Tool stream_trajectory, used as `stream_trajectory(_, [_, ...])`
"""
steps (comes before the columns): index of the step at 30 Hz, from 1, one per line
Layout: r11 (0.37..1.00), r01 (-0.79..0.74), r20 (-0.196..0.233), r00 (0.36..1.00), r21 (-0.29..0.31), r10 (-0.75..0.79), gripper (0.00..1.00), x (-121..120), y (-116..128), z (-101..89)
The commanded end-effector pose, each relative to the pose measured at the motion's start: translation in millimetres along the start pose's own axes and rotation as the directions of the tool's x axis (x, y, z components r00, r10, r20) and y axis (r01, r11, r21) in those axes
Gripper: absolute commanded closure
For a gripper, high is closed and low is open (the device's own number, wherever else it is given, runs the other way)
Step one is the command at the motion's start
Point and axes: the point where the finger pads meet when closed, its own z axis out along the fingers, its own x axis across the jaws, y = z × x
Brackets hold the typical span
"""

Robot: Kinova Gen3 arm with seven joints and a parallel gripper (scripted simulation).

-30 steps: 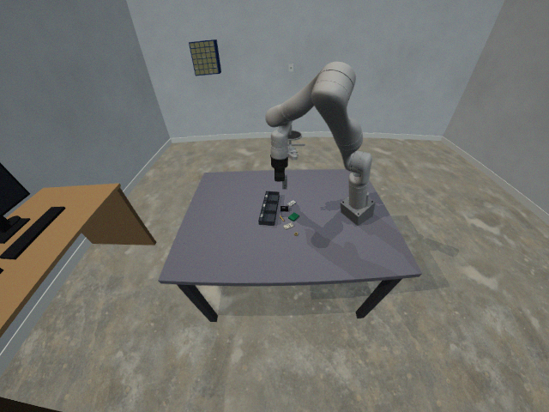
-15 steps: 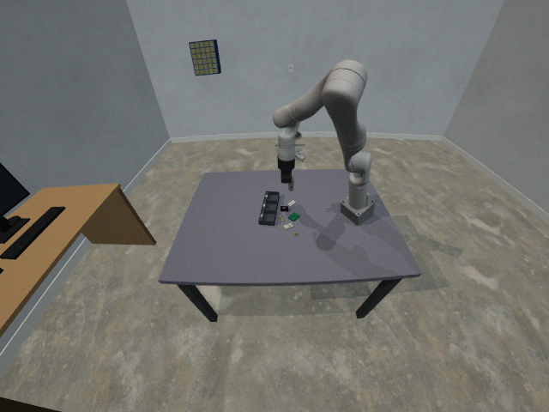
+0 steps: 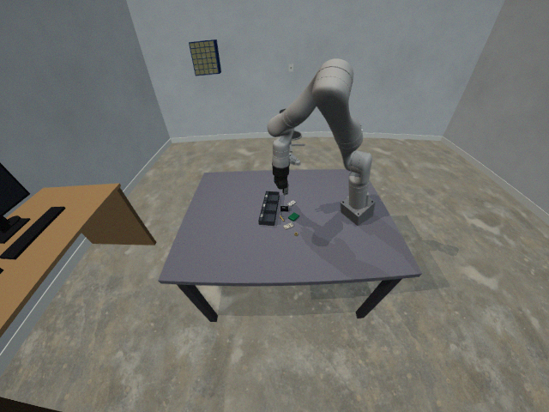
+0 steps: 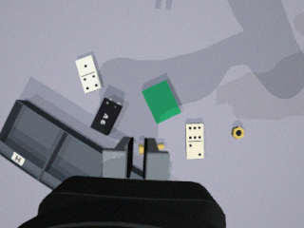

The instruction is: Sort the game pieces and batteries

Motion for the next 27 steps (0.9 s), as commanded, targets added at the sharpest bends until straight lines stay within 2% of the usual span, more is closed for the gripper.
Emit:
stream_trajectory(1, [0.994,0.105,-0.018,0.994,-0.001,-0.105,0.69,-36,-5,11.7])
stream_trajectory(6, [0.947,0.321,-0.014,0.947,-0.003,-0.321,0.69,-68,4,37.3])
stream_trajectory(8, [0.926,0.377,-0.011,0.926,-0.002,-0.377,0.69,-81,7,47.5])
stream_trajectory(10, [0.926,0.377,-0.011,0.926,-0.002,-0.377,0.69,-81,7,47.5])
stream_trajectory(11, [0.89,0.455,-0.013,0.89,-0.003,-0.455,0.69,-87,9,52.6])
stream_trajectory(17, [0.793,0.61,-0.013,0.793,-0.003,-0.61,0.69,-125,19,83.3])
stream_trajectory(22, [0.686,0.728,-0.014,0.686,-0.005,-0.728,0.69,-157,27,108.6])
stream_trajectory(25, [0.604,0.797,-0.016,0.604,-0.004,-0.797,0.69,-157,27,108.7])
stream_trajectory(27, [0.604,0.797,-0.016,0.604,-0.004,-0.797,0.69,-157,27,108.7])
